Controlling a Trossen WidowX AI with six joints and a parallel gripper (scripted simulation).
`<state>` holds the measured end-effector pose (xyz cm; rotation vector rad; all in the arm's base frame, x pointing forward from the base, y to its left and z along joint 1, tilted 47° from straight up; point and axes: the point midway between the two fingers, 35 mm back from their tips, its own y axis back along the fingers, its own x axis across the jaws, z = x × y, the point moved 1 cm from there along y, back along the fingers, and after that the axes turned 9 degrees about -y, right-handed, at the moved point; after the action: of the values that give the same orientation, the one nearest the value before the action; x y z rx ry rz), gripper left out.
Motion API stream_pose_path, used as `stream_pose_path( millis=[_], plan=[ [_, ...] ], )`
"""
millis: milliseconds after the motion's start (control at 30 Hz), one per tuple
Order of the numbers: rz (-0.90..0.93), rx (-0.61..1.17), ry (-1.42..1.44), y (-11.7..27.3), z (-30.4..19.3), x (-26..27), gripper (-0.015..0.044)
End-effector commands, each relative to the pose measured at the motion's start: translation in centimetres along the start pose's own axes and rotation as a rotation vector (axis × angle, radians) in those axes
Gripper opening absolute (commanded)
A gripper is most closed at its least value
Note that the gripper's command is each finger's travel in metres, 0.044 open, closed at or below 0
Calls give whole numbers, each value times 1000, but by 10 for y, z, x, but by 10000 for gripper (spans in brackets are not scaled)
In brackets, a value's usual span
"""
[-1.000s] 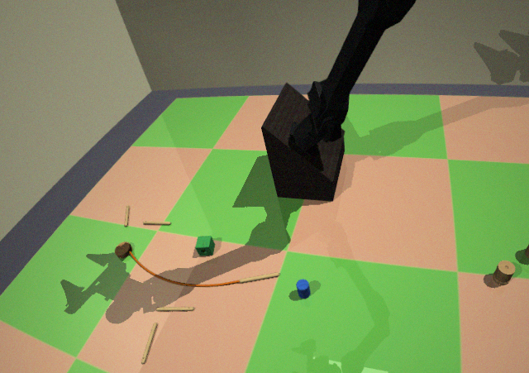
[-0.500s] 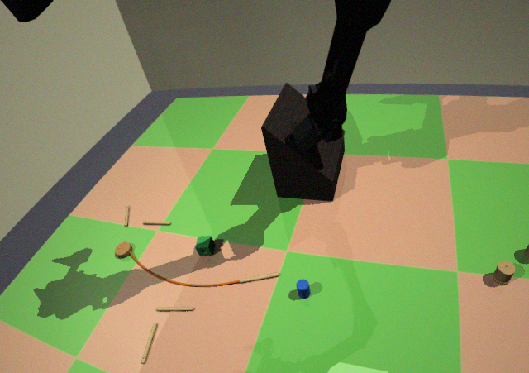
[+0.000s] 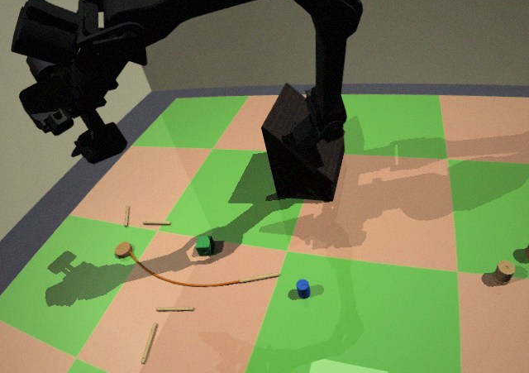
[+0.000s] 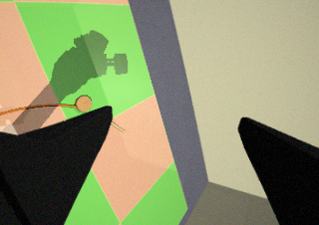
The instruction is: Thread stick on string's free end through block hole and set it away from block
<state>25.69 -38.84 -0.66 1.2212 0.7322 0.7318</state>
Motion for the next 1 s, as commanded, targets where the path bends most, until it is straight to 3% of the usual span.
stream_pose_path(
  millis=[0,333,633,967],
  plan=[
    [198,93,287,-39,-39,49,440],
    [615,132,779,-82,-124,135,440],
    [1019,-17,1082,-84,-202,200,440],
    [1028,-23,1087,-84,-203,202,440]
  ],
)
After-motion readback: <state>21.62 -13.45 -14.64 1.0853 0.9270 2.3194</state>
